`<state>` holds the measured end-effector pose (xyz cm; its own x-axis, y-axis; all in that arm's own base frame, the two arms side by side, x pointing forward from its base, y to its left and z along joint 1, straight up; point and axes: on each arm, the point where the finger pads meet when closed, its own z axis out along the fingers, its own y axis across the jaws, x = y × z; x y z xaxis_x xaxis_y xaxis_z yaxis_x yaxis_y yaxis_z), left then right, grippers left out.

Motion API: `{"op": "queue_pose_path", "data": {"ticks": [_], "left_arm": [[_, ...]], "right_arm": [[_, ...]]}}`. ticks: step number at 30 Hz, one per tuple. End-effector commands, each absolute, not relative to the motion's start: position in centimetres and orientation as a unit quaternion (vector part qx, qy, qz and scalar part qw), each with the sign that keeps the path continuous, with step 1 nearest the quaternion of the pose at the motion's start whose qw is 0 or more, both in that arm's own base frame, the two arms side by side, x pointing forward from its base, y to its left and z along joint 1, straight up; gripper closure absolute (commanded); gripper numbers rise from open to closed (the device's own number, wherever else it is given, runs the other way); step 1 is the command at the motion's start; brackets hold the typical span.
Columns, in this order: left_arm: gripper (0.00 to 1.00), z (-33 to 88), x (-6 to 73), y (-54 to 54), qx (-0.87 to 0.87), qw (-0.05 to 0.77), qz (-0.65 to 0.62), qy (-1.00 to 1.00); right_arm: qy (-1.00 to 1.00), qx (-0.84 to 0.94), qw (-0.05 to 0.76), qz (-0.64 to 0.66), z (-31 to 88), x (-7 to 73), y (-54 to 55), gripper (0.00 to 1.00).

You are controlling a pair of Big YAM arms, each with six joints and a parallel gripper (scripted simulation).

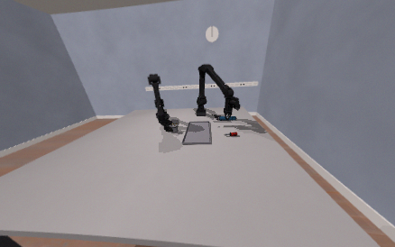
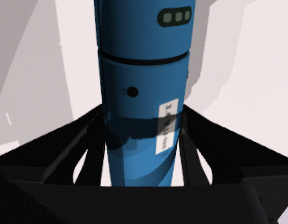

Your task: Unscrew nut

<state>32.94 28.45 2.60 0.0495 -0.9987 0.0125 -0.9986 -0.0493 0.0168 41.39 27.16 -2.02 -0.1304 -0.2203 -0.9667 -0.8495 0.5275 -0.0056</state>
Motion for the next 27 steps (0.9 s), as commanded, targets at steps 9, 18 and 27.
{"op": "queue_pose_path", "data": {"ticks": [9, 18, 27], "left_arm": [[0.58, 7.4, 35.6, 30.4, 0.719, -0.035, 0.005, -0.694], [0.58, 8.5, 35.5, 30.4, 0.719, -0.035, 0.005, -0.694], [0.58, 9.7, 35.5, 30.4, 0.719, -0.035, 0.005, -0.694]], "right_arm": [[0.688, -0.386, 0.539, 0.295, -1.6, 41.8, 27.4, 0.41], [0.688, -0.386, 0.539, 0.295, -1.6, 41.8, 27.4, 0.41], [0.688, -0.386, 0.539, 0.295, -1.6, 41.8, 27.4, 0.41]]}}
